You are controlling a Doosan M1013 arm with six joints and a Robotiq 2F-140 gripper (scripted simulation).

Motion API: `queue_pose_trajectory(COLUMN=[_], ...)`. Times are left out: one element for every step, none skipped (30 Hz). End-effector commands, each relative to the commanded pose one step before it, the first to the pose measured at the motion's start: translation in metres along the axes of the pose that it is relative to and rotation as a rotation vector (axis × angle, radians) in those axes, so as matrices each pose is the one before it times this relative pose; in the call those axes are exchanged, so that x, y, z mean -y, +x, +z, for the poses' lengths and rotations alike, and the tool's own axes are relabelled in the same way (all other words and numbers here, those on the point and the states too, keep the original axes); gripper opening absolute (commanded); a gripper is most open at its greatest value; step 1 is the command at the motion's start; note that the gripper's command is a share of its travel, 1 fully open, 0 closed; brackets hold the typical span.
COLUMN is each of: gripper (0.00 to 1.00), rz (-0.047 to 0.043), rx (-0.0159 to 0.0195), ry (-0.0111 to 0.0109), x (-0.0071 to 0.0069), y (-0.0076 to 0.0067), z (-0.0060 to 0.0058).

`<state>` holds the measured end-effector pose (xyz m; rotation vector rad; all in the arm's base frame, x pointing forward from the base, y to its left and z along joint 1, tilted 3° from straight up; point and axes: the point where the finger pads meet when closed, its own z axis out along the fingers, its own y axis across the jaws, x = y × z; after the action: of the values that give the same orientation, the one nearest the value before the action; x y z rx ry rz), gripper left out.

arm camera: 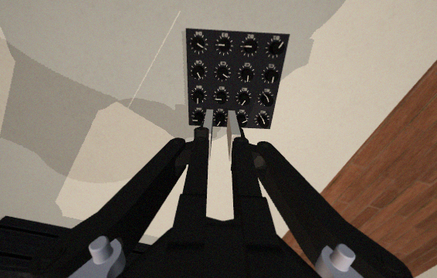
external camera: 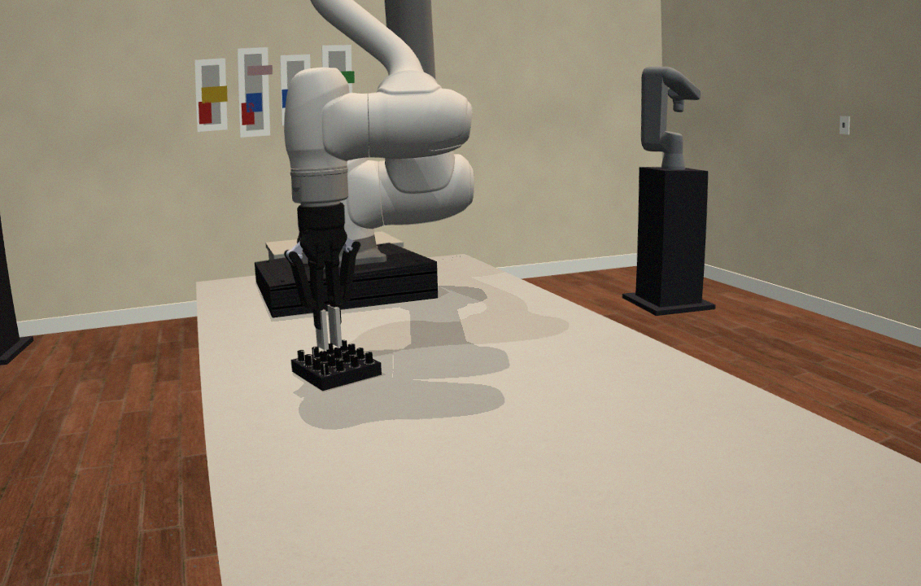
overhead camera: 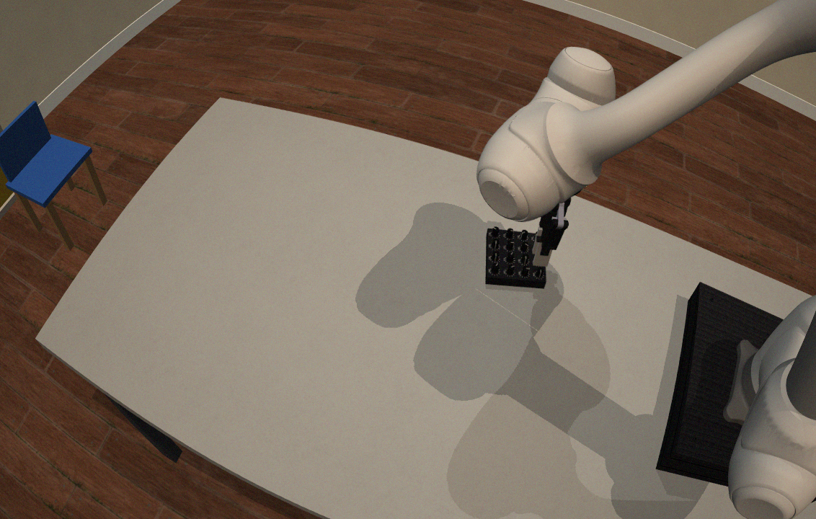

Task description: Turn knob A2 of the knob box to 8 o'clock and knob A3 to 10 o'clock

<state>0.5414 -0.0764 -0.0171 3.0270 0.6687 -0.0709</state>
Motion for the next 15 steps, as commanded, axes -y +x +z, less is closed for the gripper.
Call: queue_pose_trajectory(gripper=[0.12, 0.12, 0.12, 0.12, 0.12, 0.12, 0.12, 0.12, 0.12, 0.12, 0.12, 0.12, 0.12, 0.12, 0.12], rz=[-0.00002, 0.00000, 0.00000, 0.00000, 0.00000, 0.00000, 0.00000, 0.00000, 0.00000, 0.00000, 0.00000, 0.00000, 0.00000, 0.00000, 0.00000], rx=[-0.00020, 0.00000, 0.00000, 0.00000, 0.00000, 0.00000, 0.00000, 0.00000, 0.00000, 0.00000, 0.00000, 0.00000, 0.00000, 0.00000, 0.00000], ry=[0.00008, 0.00000, 0.00000, 0.00000, 0.00000, 0.00000, 0.00000, 0.00000, 0.00000, 0.00000, 0.00000, 0.00000, 0.00000, 0.00000, 0.00000], x=[0.00003, 0.00000, 0.00000, 0.00000, 0.00000, 0.00000, 0.00000, 0.00000, 0.00000, 0.00000, 0.00000, 0.00000, 0.00000, 0.00000, 0.00000], y=[0.00004, 0.00000, 0.00000, 0.00000, 0.00000, 0.00000, 0.00000, 0.00000, 0.00000, 0.00000, 0.00000, 0.00000, 0.00000, 0.00000, 0.00000], z=[0.00178, 0.00066, 0.00059, 0.00051, 0.00042, 0.00033, 0.00024, 0.00016, 0.00000, 0.00000, 0.00010, 0.00004, 0.00001, 0.00000, 0.00000])
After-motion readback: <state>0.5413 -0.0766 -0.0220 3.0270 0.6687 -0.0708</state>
